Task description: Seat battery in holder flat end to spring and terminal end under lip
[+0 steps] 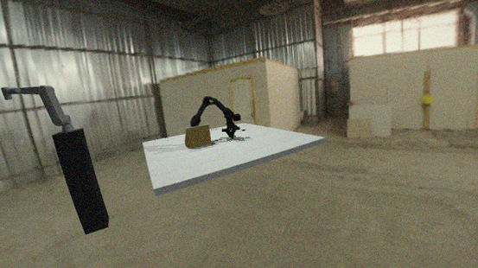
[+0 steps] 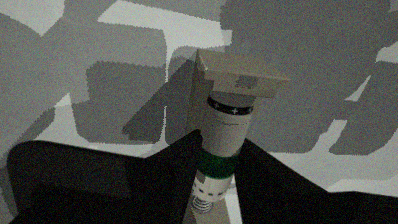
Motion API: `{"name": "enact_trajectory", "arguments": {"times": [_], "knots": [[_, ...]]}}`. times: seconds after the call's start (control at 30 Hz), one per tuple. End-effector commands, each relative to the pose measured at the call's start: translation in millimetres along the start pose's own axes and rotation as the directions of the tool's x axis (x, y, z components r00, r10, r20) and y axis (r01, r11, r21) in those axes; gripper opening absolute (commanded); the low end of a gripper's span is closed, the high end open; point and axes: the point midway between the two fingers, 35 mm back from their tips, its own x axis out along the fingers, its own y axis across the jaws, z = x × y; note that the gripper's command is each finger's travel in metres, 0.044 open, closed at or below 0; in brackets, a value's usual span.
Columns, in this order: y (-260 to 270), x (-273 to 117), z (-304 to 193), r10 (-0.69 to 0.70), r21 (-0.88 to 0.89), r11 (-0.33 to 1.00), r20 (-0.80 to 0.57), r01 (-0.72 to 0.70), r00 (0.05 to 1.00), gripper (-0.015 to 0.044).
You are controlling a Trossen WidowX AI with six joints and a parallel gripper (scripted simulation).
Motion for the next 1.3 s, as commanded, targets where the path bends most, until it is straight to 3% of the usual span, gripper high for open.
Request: {"name": "enact_trajectory", "arguments": {"times": [0.0,0.47,0.6,1.03,1.1,1.27], "knots": [[1.2,0.7,3.1,0.002,0.006,1.0,-0.005,-0.002,1.0,0.0065],[1.1,-0.2,5.3,-0.002,0.005,1.0,-0.001,0.002,1.0,0.0065],[1.1,-0.2,5.3,-0.002,0.005,1.0,-0.001,0.002,1.0,0.0167],[-1.8,-15.0,3.1,-0.002,0.004,1.0,-0.001,0.002,1.0,0.0167],[-3.5,-18.9,2.7,0.0,0.011,1.0,0.002,0.0,1.0,0.022],[-12.8,-70.9,-3.2,-0.006,0.006,1.0,-0.001,0.006,1.0,0.0351]]}}
